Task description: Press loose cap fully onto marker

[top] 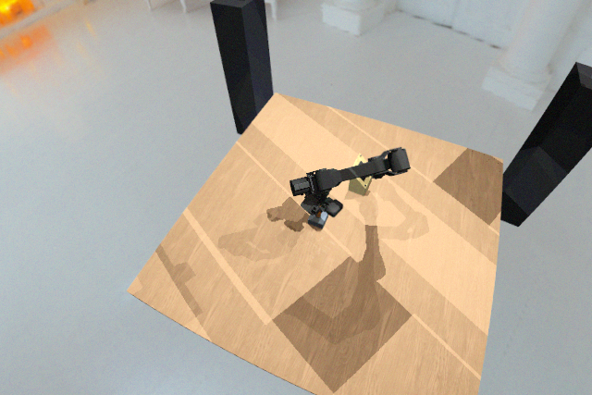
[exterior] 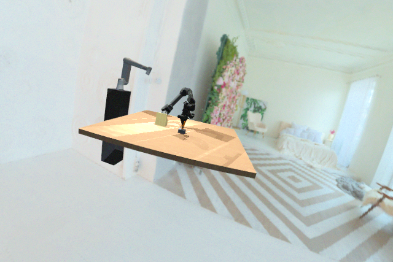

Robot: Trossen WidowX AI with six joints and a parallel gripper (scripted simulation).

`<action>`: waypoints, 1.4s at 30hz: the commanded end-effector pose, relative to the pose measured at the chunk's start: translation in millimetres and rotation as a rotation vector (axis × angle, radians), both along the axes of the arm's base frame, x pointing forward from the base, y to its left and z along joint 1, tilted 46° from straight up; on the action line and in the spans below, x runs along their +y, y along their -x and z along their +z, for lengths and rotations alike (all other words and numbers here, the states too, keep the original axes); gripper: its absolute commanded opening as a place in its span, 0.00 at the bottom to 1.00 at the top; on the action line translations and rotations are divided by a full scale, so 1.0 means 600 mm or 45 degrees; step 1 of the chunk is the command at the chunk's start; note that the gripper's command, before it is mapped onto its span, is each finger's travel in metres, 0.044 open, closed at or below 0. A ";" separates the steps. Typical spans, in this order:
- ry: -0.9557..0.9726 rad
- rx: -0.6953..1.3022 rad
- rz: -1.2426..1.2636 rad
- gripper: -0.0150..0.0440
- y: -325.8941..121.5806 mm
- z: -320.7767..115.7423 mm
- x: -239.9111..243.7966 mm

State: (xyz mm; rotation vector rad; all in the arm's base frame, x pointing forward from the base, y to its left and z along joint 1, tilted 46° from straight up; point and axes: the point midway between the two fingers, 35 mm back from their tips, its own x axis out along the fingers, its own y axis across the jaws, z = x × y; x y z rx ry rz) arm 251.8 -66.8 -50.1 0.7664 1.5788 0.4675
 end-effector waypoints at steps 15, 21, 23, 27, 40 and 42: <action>-0.002 0.002 0.000 0.52 0.002 -0.006 0.007; -0.002 0.002 0.000 0.79 0.002 -0.006 0.007; -0.002 0.002 0.000 0.88 0.002 -0.006 0.007; -0.002 0.002 0.000 1.00 0.002 -0.006 0.007; -0.001 -0.012 0.014 0.96 0.000 0.082 -0.082; -0.005 -0.129 0.129 0.87 0.000 0.077 -0.077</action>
